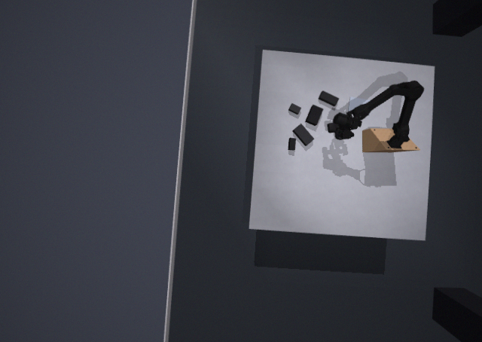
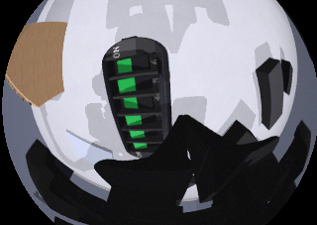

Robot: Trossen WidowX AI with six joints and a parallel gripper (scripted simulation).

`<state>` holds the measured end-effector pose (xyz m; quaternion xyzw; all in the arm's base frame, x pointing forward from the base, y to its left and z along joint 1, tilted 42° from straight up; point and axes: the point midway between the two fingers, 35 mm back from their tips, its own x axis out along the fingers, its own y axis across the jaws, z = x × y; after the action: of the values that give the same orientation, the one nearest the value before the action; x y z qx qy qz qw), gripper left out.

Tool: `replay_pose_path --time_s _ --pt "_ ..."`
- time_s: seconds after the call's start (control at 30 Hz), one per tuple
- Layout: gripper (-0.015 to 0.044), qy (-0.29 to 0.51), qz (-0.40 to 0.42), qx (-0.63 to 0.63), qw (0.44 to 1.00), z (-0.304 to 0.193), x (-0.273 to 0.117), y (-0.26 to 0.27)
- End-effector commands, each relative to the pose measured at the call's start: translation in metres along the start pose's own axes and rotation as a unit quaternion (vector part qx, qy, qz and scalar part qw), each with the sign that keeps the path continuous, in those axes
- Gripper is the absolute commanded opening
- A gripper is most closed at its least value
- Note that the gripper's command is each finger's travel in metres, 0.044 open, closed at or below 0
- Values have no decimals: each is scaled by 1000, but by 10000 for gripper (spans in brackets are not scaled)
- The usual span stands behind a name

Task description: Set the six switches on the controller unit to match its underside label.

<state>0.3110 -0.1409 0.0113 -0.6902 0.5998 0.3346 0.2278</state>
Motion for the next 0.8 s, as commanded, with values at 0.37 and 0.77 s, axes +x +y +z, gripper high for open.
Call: replay_pose_path --time_s 0.37,0.77 --pt "289 -1 0 0 1000 0 -50 0" --pt "26 -1 0 0 1000 0 -50 0"
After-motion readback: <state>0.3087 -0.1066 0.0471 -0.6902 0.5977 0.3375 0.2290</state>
